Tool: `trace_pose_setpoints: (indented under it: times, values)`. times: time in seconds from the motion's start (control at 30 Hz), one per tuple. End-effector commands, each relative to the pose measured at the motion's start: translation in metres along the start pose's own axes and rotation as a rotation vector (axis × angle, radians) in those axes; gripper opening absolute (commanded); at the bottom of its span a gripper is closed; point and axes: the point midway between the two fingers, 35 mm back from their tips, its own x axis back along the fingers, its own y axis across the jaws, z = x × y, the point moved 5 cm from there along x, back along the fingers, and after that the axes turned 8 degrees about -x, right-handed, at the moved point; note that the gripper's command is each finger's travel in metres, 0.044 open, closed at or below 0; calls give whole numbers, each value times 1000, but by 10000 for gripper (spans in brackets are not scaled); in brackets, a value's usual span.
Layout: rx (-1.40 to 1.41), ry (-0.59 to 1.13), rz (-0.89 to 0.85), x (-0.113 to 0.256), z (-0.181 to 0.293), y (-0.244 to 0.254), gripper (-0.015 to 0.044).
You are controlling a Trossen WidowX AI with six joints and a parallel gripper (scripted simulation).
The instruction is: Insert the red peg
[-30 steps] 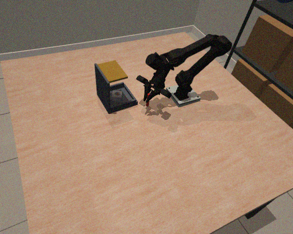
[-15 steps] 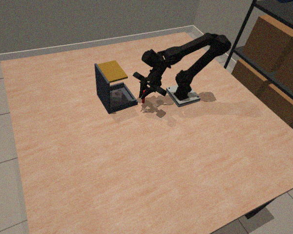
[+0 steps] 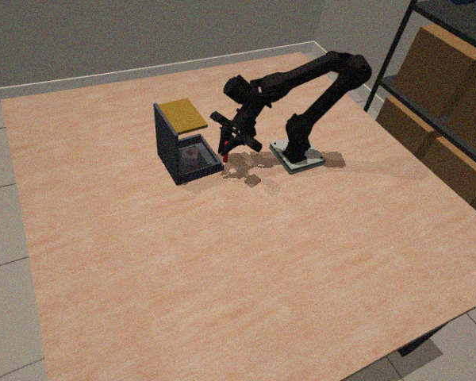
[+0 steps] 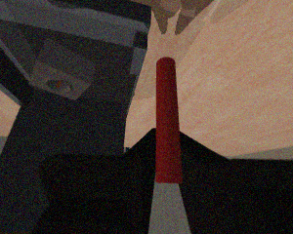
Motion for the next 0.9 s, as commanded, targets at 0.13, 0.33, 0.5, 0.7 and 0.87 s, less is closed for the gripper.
trace_pose_setpoints:
  times: [0.13, 0.33, 0.5, 0.7, 0.87]
  values:
    - [-20, 5, -22, 0, 3, 15, 0]
    - [-40, 8, -43, 0, 4, 28, 0]
    - [-57, 10, -60, 1, 4, 39, 0]
    - [-77, 13, -82, 2, 4, 52, 0]
    - [-93, 16, -99, 3, 3, 63, 0]
